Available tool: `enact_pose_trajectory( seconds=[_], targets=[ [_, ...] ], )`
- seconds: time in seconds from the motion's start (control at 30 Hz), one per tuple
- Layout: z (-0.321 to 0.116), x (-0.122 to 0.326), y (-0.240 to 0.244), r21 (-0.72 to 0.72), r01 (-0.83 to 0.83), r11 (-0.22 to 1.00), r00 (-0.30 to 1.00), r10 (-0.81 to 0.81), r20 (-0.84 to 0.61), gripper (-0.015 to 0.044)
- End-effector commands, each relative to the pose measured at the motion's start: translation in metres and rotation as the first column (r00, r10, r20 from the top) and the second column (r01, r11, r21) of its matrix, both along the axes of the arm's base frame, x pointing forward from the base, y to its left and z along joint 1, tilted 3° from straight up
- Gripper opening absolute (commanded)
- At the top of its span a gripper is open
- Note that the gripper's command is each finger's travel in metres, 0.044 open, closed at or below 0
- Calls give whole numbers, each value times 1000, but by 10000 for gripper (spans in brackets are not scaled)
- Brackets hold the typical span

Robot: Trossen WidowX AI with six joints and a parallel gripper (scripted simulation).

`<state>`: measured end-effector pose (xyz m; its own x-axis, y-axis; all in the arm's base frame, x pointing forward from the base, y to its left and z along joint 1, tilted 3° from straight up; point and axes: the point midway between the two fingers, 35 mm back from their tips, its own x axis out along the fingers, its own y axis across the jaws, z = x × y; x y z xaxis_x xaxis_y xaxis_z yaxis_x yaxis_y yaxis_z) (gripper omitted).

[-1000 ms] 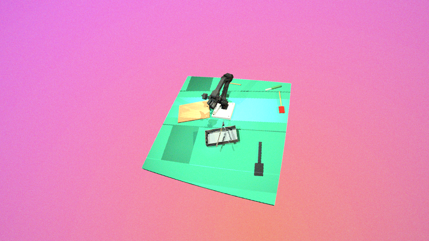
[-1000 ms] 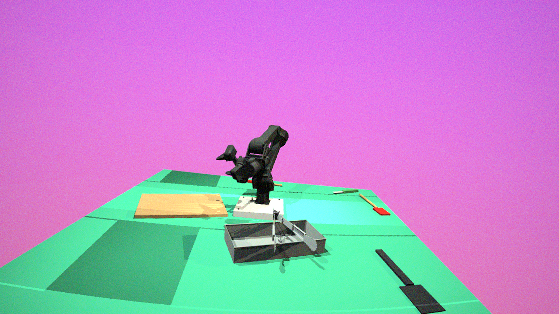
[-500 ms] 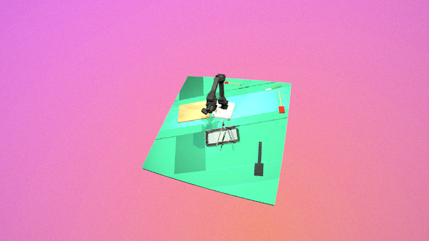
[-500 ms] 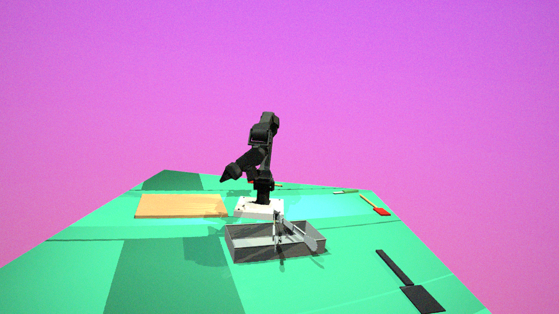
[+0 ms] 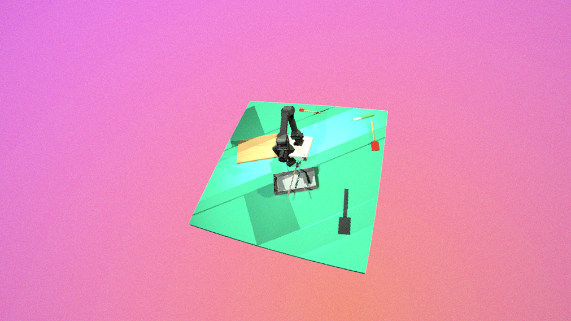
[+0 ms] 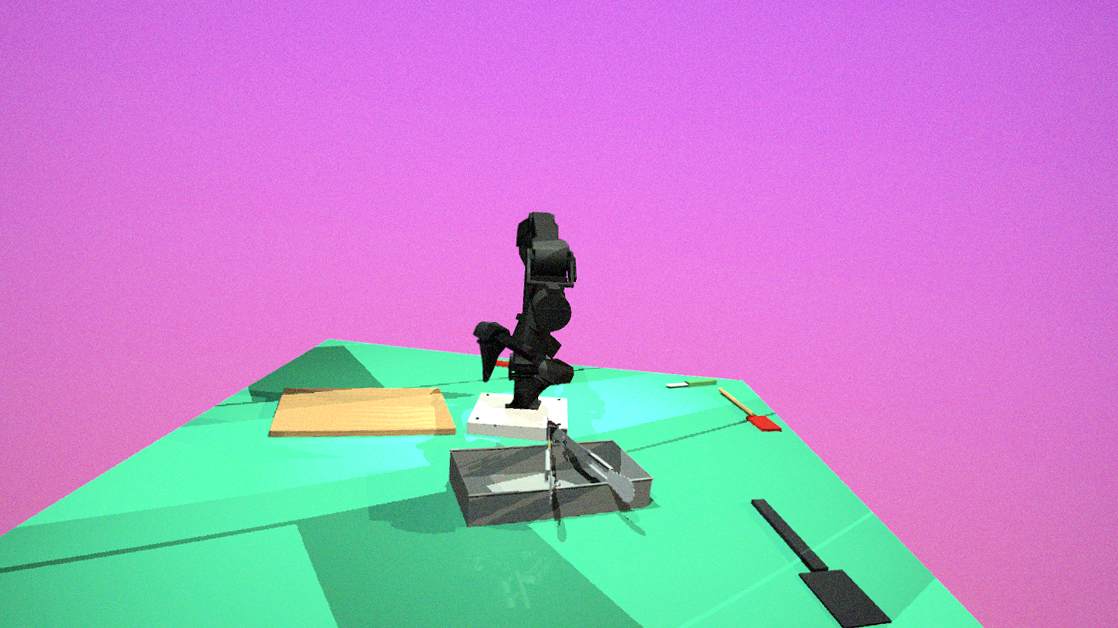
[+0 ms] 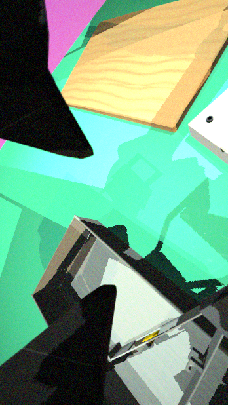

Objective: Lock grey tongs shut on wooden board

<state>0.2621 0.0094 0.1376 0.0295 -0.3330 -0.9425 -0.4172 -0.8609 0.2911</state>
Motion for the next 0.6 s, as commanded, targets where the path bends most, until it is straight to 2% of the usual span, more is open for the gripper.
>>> enact_pose_trajectory(
  seconds=[0.0, 0.1, 0.17, 0.57],
  targets=[
    [-6, 32, 69, 215, -444, 870, 881, 467, -72, 440],
    [-10, 43, 102, 310, -619, 722, 746, 663, -54, 440],
    [-11, 45, 111, 333, -660, 674, 703, 710, -44, 440],
    [-10, 54, 108, 321, -662, 677, 701, 711, -53, 440]
  ],
)
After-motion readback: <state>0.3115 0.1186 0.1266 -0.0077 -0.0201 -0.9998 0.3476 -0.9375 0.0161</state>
